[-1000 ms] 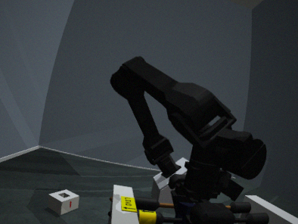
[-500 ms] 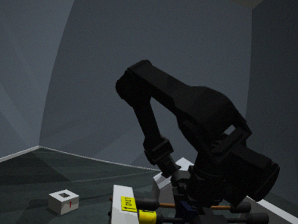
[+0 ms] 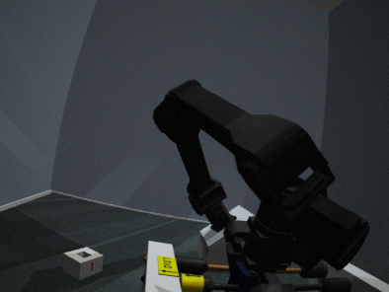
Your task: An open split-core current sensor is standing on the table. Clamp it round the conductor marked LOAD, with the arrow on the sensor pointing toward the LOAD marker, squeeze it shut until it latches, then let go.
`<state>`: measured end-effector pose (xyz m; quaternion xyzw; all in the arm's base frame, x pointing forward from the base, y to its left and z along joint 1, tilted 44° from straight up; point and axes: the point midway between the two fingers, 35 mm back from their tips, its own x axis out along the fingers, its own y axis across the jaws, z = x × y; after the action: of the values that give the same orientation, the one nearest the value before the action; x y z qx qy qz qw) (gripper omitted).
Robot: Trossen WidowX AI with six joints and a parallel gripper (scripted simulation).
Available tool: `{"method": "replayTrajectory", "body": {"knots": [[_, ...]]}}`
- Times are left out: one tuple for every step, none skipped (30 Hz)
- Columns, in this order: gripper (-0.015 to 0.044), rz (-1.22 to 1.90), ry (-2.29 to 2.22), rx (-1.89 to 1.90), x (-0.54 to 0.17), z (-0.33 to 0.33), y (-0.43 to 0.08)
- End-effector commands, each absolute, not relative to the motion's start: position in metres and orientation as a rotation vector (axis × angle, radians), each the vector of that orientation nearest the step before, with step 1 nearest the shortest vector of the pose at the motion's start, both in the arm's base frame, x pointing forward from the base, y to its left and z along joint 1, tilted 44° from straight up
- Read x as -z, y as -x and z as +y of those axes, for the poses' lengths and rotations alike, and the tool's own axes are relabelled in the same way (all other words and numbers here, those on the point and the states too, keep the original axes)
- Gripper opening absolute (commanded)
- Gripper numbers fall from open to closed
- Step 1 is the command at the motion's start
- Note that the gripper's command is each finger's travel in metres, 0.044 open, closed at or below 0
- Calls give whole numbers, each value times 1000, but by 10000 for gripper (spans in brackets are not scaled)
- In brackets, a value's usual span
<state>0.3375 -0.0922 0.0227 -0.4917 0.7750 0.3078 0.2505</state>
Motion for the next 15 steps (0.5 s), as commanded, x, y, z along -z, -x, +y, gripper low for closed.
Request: {"method": "replayTrajectory", "body": {"knots": [[0,2105,1331,-830,-24,-92,-339],[0,2105,1331,-830,-23,-92,-339],[0,2106,1332,-831,-23,-92,-339],[0,2106,1332,-831,-22,-93,-339],[0,2106,1332,-831,-22,-93,-339],[0,2106,1333,-832,-21,-94,-339],[0,2107,1333,-832,-20,-95,-339],[0,2107,1334,-833,-19,-96,-338],[0,2107,1335,-834,-18,-97,-338],[0,2108,1336,-834,-16,-98,-338],[0,2108,1336,-835,-15,-99,-337],[0,2109,1337,-836,-14,-100,-337],[0,2109,1338,-836,-13,-102,-337],[0,2110,1338,-837,-12,-102,-336],[0,2110,1338,-837,-11,-103,-336]]}}
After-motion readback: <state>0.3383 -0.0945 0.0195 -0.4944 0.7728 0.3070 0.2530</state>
